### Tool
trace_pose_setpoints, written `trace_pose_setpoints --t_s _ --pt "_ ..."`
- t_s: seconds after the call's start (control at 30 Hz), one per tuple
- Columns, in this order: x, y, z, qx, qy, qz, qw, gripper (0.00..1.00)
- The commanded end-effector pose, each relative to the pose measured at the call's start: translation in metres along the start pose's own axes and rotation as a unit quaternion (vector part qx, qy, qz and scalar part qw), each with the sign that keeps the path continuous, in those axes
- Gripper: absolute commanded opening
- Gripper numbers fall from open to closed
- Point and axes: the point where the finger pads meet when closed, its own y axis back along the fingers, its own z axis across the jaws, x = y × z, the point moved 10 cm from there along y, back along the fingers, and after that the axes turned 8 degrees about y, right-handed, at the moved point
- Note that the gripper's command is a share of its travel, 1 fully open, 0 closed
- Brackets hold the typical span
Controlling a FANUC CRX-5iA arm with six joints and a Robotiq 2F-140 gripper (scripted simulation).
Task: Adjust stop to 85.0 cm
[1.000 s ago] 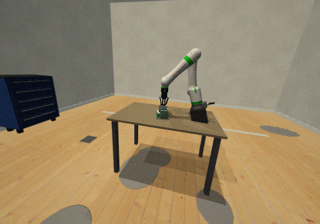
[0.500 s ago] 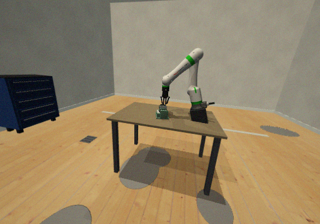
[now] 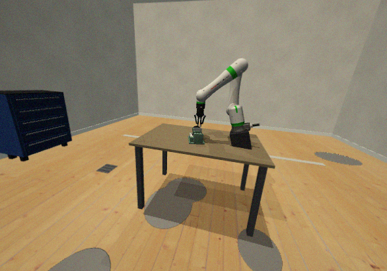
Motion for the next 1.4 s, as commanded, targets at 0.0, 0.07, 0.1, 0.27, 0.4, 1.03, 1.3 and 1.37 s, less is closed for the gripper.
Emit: trace_pose_setpoints --t_s 0.0,0.07,0.1,0.27,0.4,1.03,1.3,1.37 --pt "0.000 0.004 -0.001 0.000 0.000 0.000 1.000 0.04" --pt "0.000 0.004 -0.001 0.000 0.000 0.000 1.000 0.04" --pt "0.000 0.006 -0.001 0.000 0.000 0.000 1.000 0.04" --pt "0.001 0.012 -0.004 0.000 0.000 0.000 1.000 0.04" --pt "0.001 0.017 -0.008 0.000 0.000 0.000 1.000 0.04" --pt "0.003 0.025 -0.020 0.000 0.000 0.000 1.000 0.04" --pt "0.003 0.026 -0.024 0.000 0.000 0.000 1.000 0.04" --pt "0.004 0.027 -0.025 0.000 0.000 0.000 1.000 0.04"
